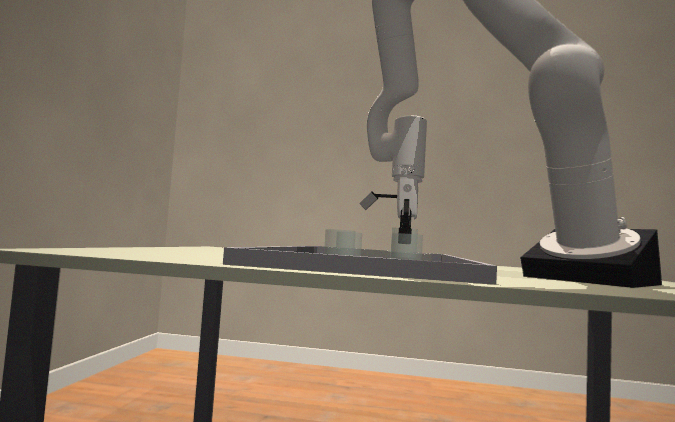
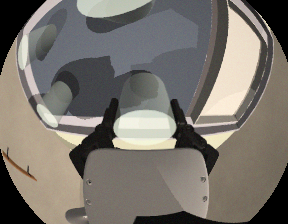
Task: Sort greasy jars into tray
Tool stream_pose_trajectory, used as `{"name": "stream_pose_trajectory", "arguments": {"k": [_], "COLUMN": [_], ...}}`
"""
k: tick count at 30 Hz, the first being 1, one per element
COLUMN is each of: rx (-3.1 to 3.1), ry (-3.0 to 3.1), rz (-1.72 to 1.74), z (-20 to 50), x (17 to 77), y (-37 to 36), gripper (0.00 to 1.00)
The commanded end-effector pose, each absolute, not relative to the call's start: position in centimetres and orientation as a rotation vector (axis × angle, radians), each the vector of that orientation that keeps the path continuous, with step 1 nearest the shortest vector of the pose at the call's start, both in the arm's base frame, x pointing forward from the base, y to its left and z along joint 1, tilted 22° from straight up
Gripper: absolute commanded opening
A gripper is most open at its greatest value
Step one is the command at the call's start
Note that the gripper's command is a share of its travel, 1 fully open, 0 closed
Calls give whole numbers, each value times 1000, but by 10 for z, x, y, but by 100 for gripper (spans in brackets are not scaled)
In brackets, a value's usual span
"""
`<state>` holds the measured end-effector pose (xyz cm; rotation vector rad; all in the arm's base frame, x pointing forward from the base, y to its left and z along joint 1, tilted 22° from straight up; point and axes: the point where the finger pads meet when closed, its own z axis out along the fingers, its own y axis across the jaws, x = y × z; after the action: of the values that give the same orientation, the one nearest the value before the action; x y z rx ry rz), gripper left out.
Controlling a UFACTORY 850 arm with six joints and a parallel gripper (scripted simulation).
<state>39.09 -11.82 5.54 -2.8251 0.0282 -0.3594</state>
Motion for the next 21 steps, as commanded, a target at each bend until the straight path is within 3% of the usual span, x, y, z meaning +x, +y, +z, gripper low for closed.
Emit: {"name": "stream_pose_trajectory", "arguments": {"k": [1, 21], "rx": [-2824, -2824], "ry": [28, 28], "rz": [-357, -357], "z": [60, 105], "x": [390, 378], "y": [-120, -134], "gripper": [0, 0]}}
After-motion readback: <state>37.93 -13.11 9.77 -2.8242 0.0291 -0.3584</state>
